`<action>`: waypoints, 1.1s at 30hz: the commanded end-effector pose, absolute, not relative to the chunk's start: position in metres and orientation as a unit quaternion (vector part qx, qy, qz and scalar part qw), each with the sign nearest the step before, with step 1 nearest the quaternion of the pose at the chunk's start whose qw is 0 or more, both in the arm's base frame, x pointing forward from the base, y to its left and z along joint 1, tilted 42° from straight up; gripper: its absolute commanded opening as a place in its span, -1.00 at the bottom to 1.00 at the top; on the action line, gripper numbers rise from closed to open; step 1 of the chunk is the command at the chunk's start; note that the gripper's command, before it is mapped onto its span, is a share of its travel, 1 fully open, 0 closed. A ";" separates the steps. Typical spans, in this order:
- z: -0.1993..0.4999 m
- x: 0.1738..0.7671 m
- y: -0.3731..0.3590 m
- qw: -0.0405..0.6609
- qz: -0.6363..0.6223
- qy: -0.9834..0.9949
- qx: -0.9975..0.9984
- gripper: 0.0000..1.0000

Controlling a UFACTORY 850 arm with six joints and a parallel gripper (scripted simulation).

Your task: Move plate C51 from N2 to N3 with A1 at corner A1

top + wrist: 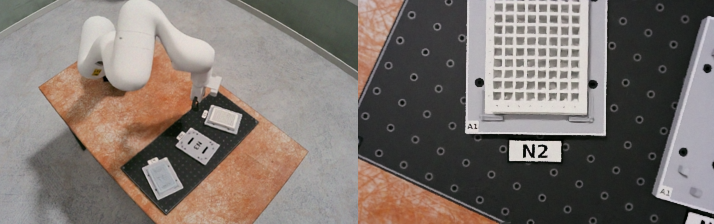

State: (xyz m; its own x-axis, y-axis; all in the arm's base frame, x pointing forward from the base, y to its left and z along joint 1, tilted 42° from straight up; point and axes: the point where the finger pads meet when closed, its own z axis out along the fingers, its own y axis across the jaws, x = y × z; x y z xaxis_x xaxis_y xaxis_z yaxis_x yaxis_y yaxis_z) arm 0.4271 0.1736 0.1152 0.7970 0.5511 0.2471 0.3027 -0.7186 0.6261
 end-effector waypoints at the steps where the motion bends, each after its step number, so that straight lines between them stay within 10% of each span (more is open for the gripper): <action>1: 0.115 0.427 0.174 0.291 0.214 0.237 0.902 1.00; 33: 0.117 0.438 0.185 0.291 0.214 0.237 0.902 1.00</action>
State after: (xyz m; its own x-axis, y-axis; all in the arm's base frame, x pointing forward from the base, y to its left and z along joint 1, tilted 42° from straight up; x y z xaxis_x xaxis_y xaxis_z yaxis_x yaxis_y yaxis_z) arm 0.4283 0.1748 0.1153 0.7970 0.5512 0.2468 0.3029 -0.7184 0.6262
